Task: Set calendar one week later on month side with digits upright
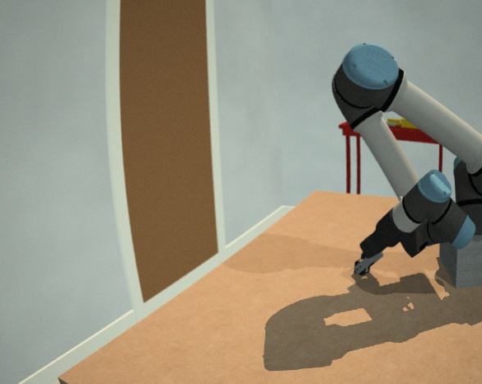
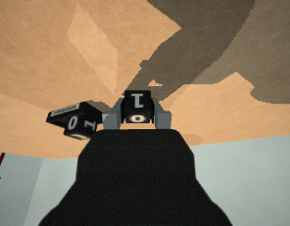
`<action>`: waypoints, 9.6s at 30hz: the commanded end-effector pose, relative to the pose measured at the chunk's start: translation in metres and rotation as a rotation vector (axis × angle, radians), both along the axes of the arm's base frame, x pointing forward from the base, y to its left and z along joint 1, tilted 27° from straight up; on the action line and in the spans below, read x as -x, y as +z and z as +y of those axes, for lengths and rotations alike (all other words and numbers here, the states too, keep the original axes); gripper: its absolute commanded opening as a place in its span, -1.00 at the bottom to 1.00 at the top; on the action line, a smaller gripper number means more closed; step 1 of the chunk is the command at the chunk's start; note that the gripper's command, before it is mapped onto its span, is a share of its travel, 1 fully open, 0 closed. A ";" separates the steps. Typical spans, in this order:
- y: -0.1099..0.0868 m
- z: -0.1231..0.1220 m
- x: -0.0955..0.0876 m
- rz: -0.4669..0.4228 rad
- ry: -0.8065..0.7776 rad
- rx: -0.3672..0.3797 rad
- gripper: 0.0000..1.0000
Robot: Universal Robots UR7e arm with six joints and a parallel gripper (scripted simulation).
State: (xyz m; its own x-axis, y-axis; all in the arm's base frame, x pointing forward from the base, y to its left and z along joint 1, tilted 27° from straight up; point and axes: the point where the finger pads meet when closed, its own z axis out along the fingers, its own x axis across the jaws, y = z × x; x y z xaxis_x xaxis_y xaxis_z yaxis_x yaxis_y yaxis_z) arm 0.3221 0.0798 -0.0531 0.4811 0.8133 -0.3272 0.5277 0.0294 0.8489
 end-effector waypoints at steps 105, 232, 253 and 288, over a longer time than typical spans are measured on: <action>0.065 0.030 0.006 0.205 -0.081 -0.121 0.20; 0.069 0.026 -0.003 1.059 -0.425 -0.626 0.20; 0.068 0.024 -0.005 1.271 -0.510 -0.752 0.20; 0.059 0.020 -0.007 1.277 -0.513 -0.756 0.20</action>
